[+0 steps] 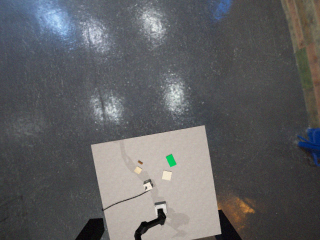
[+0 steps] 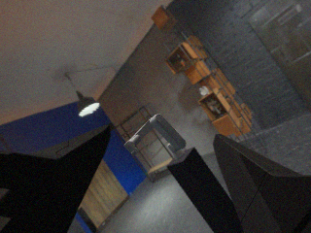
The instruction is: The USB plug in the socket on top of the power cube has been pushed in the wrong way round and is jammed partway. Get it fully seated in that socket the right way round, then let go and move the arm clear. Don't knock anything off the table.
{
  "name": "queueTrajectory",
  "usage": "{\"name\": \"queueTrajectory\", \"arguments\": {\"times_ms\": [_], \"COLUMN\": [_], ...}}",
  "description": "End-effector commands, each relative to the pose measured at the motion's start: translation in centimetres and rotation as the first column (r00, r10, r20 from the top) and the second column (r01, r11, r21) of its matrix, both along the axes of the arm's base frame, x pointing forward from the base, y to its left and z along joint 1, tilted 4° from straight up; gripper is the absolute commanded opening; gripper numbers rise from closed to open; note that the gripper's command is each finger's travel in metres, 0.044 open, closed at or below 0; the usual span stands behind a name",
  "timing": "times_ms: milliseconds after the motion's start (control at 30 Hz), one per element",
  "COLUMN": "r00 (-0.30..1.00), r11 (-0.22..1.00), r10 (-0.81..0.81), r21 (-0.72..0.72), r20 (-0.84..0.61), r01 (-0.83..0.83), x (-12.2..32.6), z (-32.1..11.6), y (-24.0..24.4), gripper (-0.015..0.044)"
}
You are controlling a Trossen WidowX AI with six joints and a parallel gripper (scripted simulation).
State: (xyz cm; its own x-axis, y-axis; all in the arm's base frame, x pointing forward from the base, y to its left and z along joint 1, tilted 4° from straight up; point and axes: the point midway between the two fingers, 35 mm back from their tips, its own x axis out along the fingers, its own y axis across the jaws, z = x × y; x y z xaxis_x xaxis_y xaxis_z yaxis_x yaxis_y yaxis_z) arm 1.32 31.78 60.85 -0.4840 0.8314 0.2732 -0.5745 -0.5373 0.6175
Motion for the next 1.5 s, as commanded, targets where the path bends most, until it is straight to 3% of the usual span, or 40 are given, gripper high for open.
{"name": "queueTrajectory", "arguments": {"times_ms": [0,167,333,500,700,933,1133,1300,1467], "r00": [1.000,0.999,0.986,0.946,0.856,0.681,0.486,0.337,0.187], "r11": [1.000,0.988,0.920,0.775,0.563,0.234,-0.057,-0.256,-0.382], "r10": [0.002,0.049,0.164,0.325,0.516,0.728,0.860,0.907,0.919], "r21": [0.006,0.144,0.360,0.567,0.741,0.904,0.975,0.966,0.904], "r20": [0.002,0.015,0.010,0.022,0.031,0.080,0.157,0.252,0.348], "r01": [-0.002,-0.051,-0.157,-0.279,-0.366,-0.357,-0.215,-0.031,0.190], "x": [-0.2,-3.5,-7.9,-10.9,-11.1,-6.6,1.3,9.3,17.8], "z": [0.1,3.0,7.2,10.4,12.2,12.4,10.1,6.3,1.3], "y": [-0.1,-3.7,-10.4,-18.7,-28.5,-40.5,-48.9,-53.3,-54.5], "gripper": [0.0426,0.0440,0.0440,0.0440,0.0440,0.0440,0.0440,0.0440,0.0440]}}
